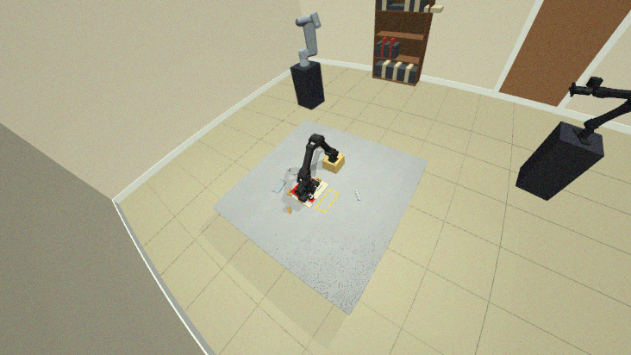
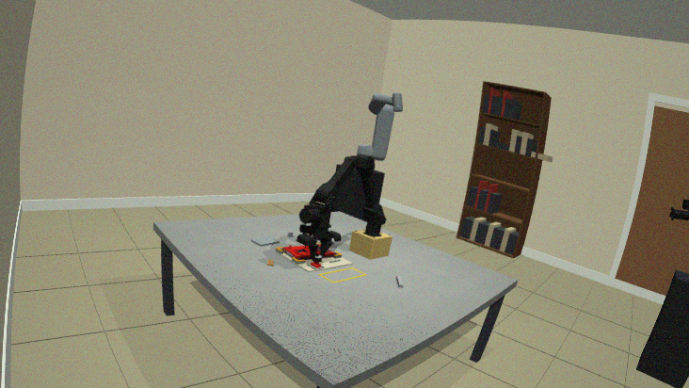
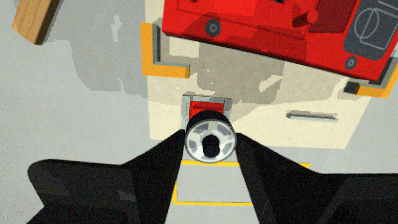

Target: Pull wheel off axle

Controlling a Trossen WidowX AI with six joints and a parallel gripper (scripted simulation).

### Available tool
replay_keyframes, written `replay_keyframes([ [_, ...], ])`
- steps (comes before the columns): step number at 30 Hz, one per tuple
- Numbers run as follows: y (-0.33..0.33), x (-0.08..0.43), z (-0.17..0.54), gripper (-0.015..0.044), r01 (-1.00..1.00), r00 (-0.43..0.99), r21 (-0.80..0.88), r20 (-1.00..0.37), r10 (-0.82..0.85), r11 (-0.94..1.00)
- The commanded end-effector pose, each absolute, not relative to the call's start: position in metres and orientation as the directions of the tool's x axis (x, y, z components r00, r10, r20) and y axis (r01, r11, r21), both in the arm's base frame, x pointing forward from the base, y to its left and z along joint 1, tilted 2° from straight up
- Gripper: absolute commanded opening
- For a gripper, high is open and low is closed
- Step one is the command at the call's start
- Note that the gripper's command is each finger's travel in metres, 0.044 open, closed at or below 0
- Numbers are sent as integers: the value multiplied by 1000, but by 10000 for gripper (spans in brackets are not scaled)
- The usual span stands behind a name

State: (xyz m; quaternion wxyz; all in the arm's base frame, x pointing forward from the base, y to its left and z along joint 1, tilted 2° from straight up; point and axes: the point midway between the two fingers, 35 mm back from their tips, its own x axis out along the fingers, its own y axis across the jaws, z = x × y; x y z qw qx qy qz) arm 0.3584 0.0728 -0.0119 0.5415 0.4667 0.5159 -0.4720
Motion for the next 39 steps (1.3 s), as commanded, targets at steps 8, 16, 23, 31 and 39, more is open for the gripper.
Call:
replay_keyframes([
  [8,73,357,-4,0,993,22,19,-999,-29,120],
  [16,73,357,-1,0,993,23,19,-999,-28,121],
  [23,73,357,1,0,992,23,20,-999,-28,121],
  [31,73,357,4,0,992,24,21,-999,-28,121],
  [39,73,357,6,0,992,25,21,-999,-27,121],
])
